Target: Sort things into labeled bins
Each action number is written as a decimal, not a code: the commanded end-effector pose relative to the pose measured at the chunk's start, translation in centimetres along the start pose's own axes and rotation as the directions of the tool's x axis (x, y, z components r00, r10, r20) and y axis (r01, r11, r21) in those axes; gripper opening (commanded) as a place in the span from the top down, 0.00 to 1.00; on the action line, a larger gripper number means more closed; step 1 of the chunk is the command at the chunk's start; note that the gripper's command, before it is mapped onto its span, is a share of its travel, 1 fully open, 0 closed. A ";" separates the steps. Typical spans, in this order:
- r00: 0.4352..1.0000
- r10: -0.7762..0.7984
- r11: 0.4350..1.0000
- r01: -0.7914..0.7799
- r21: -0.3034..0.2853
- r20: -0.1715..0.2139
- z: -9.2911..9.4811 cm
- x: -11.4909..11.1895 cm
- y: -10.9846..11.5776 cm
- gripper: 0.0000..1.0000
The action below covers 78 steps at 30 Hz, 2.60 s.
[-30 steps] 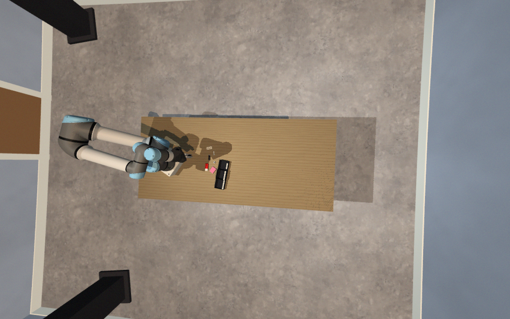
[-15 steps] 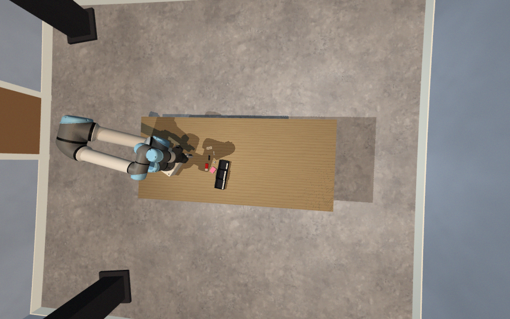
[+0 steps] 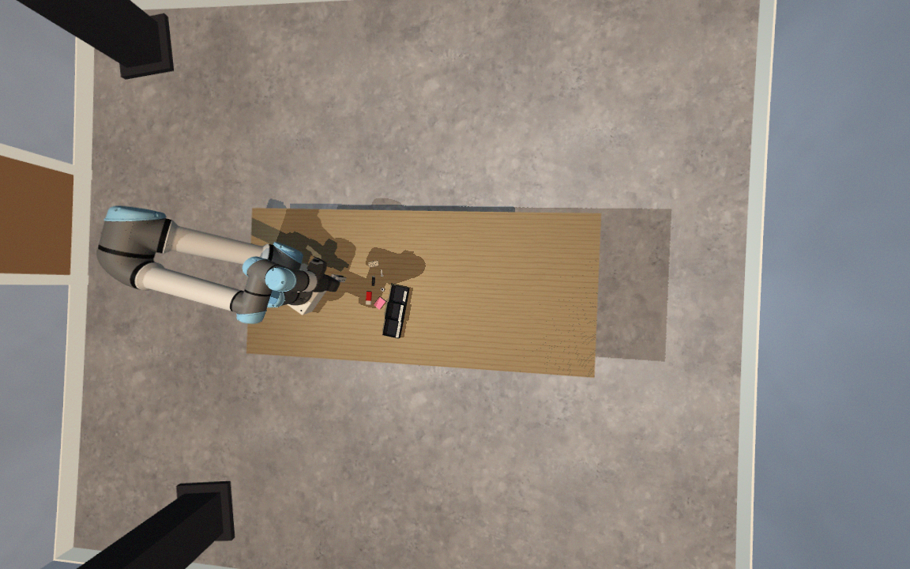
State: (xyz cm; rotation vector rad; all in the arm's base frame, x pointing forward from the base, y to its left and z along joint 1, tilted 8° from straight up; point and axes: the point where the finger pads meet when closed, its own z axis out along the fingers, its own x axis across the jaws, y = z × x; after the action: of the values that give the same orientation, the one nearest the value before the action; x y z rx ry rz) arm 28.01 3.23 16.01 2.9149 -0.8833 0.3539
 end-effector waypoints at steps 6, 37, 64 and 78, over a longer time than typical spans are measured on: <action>0.970 -0.244 0.970 0.244 0.011 0.010 -0.1 0.8 0.0 0.69; 0.653 -0.756 0.654 0.756 0.035 0.030 0.3 2.9 0.4 0.69; 0.178 -0.984 0.179 0.981 0.073 0.019 1.1 5.3 1.3 0.69; -0.096 -0.995 -0.095 0.991 0.091 0.000 1.7 6.8 1.7 0.69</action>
State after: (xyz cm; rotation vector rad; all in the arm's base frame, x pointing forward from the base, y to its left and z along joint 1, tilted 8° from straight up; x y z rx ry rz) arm 32.37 -1.55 15.92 2.6681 1.3554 0.0897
